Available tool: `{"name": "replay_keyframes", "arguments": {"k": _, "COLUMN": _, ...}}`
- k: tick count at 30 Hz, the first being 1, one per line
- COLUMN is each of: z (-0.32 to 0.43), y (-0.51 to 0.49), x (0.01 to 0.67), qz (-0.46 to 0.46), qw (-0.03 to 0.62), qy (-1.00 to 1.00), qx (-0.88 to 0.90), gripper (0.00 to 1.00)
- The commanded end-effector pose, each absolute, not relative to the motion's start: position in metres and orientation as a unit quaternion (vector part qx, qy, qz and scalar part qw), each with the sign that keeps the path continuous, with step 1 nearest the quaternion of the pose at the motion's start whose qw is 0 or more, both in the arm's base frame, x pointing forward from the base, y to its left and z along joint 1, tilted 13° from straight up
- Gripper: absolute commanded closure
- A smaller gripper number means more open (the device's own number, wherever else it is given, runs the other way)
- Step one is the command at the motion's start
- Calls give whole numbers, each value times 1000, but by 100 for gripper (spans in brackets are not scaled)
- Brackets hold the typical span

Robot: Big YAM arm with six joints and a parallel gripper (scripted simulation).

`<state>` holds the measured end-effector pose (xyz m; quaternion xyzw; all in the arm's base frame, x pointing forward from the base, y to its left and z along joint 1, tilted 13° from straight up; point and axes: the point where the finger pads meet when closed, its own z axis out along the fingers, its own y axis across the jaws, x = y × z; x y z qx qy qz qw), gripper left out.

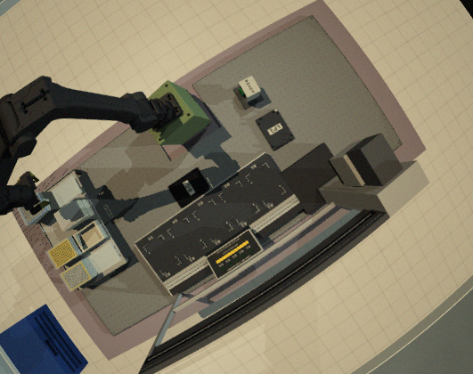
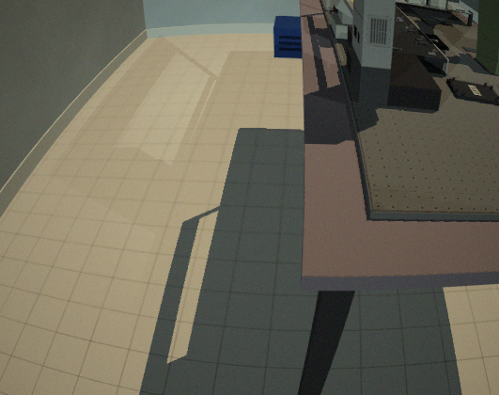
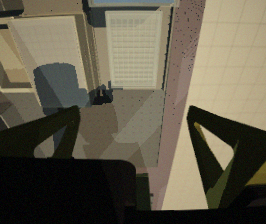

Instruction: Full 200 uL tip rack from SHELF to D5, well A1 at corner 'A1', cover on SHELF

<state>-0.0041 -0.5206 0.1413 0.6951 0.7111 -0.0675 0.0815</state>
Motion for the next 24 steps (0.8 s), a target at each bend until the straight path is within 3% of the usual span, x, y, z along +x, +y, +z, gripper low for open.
{"name": "replay_keyframes", "arguments": {"k": 1, "z": 200, "y": -538, "x": -8, "qz": -103, "qw": 116, "qy": 707, "qx": 690, "gripper": 0}}
{"name": "replay_keyframes", "arguments": {"k": 8, "z": 195, "y": -536, "x": -10, "qz": -88, "qw": 102, "qy": 708, "qx": 693, "gripper": 0}}
{"name": "replay_keyframes", "arguments": {"k": 24, "z": 260, "y": -520, "x": -11, "qz": -104, "qw": 117, "qy": 706, "qx": 691, "gripper": 0}}
